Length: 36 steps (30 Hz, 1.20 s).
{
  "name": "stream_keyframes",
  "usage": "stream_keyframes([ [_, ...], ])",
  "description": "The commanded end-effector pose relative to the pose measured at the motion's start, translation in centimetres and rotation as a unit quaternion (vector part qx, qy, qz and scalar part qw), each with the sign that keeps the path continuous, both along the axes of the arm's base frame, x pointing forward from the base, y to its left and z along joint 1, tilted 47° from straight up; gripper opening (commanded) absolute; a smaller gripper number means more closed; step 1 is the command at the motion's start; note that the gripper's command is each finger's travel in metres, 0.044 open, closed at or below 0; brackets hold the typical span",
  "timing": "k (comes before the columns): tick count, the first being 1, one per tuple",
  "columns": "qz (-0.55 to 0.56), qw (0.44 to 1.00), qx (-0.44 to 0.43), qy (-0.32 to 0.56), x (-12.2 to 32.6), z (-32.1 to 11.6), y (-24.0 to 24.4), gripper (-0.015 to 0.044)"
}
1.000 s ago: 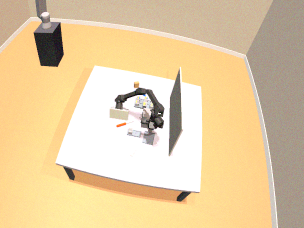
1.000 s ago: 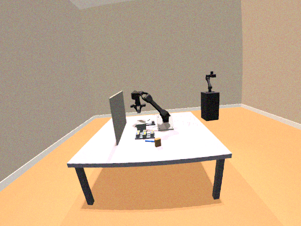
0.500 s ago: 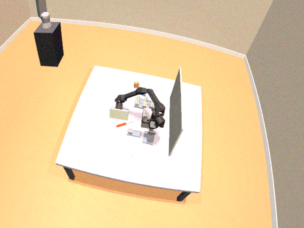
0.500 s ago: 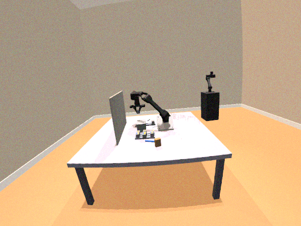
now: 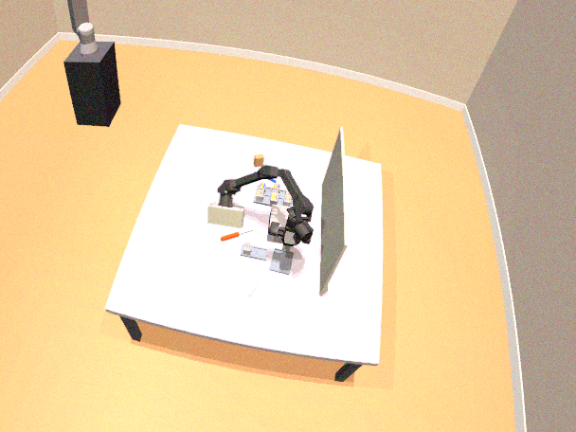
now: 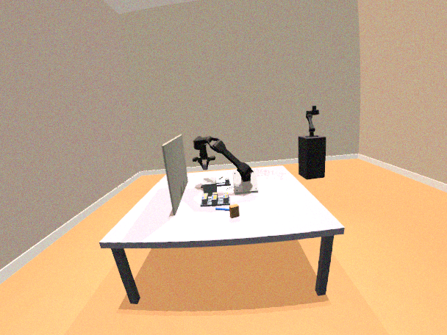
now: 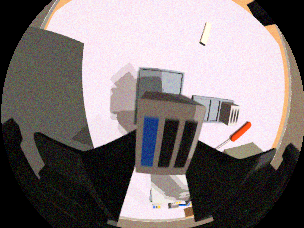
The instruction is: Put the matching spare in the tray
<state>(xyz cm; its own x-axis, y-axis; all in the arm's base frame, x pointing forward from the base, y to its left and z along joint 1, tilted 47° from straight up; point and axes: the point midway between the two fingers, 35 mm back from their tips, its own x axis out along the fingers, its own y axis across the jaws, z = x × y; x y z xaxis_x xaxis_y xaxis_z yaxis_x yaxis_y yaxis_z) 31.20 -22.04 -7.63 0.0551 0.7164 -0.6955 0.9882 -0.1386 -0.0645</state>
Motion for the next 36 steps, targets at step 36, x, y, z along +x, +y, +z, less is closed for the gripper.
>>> stream_keyframes([
  [36,-0.003,1.000,0.001,0.000,0.7,-2.5,2.2,0.0000],
])
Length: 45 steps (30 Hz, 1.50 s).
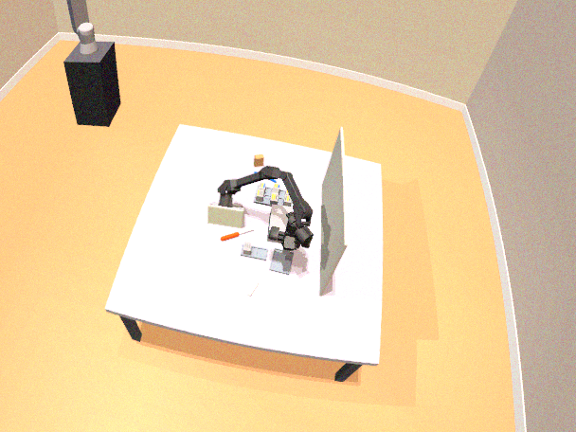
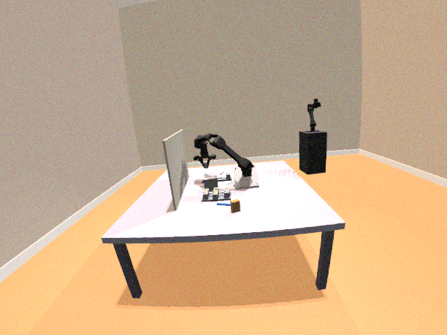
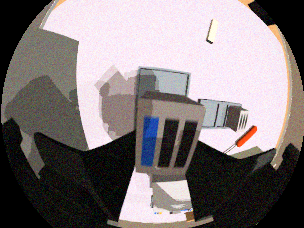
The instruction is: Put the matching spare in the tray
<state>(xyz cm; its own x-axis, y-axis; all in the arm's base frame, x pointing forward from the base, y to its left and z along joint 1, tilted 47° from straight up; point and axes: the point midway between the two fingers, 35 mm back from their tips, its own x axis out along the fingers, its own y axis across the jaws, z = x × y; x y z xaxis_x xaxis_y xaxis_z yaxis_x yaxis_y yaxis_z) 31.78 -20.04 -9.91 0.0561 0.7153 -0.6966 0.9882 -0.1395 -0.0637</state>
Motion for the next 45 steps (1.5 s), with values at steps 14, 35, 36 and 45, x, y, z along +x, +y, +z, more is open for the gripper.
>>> stream_keyframes([
  [14,-0.003,1.000,0.002,0.000,0.2,-1.0,1.1,0.0000],
  [35,-0.003,1.000,0.002,0.000,0.4,-2.3,2.3,0.0000],
  [36,-0.003,1.000,0.002,0.000,0.4,-2.3,2.4,0.0000],
  [45,-0.003,1.000,0.002,0.000,0.4,-2.8,3.0,0.0000],
])
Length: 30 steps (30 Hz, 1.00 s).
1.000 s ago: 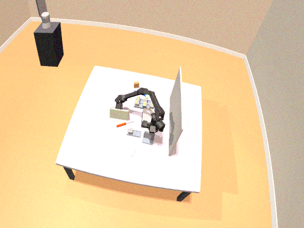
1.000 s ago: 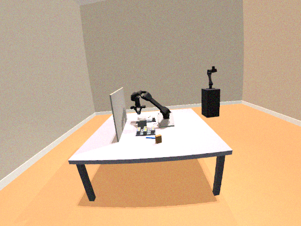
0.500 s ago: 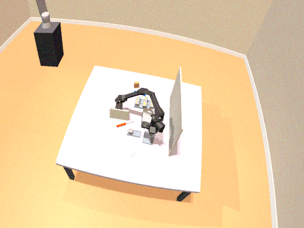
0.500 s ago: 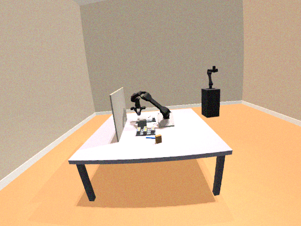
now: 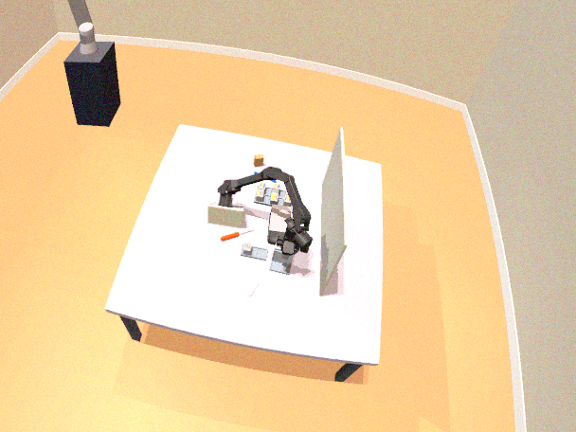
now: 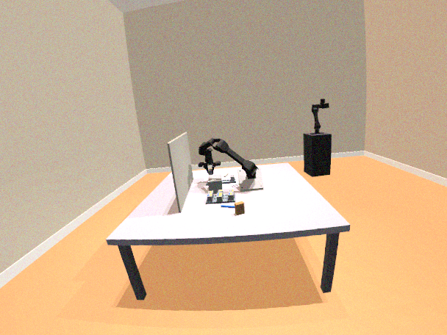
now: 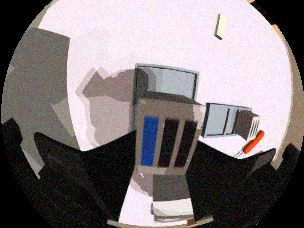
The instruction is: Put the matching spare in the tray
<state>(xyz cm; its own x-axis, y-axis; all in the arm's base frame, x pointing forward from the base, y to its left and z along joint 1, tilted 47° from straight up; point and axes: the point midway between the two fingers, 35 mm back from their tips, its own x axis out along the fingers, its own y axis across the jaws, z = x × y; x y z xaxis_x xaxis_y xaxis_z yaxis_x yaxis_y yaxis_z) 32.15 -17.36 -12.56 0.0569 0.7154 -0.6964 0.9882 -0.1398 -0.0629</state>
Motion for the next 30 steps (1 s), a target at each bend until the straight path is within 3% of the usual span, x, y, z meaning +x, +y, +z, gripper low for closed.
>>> stream_keyframes([
  [1,-0.003,1.000,0.002,0.000,0.1,-0.2,0.3,0.0000],
  [30,-0.002,1.000,0.003,0.000,0.1,-1.8,2.2,0.0000],
])
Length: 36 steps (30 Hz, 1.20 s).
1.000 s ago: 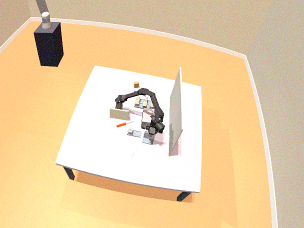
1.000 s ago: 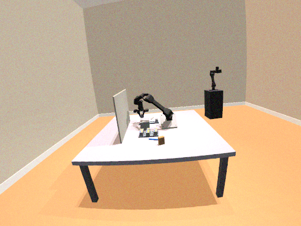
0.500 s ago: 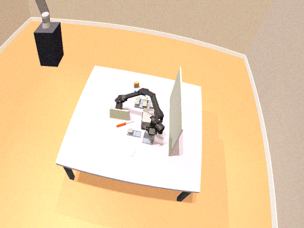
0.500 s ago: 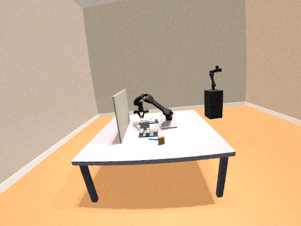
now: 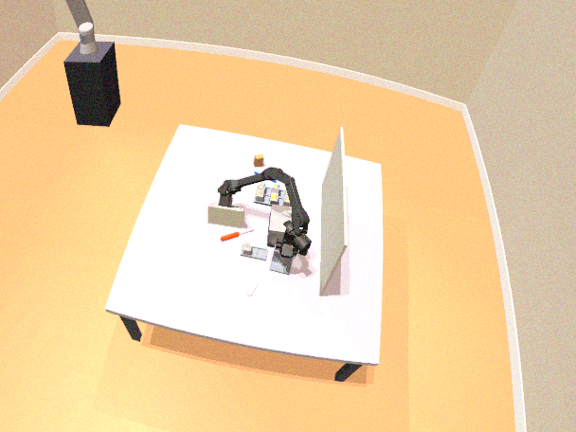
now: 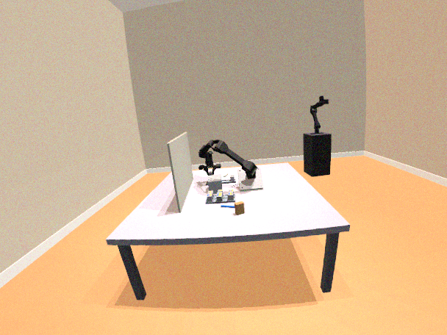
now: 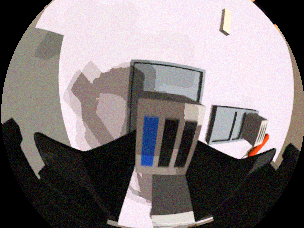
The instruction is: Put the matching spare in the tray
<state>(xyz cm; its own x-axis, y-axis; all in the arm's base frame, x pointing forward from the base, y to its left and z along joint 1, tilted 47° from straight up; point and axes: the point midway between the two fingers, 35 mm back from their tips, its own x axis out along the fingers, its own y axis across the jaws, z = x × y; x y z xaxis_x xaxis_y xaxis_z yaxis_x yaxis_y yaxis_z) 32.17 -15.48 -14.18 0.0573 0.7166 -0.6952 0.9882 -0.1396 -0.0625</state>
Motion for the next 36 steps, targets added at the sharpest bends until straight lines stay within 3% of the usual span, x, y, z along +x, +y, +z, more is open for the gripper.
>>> stream_keyframes([
  [1,-0.002,1.000,0.002,0.000,0.0,-0.2,0.3,0.0000],
  [36,-0.002,1.000,0.004,0.000,-0.2,-1.9,2.6,0.0000],
])
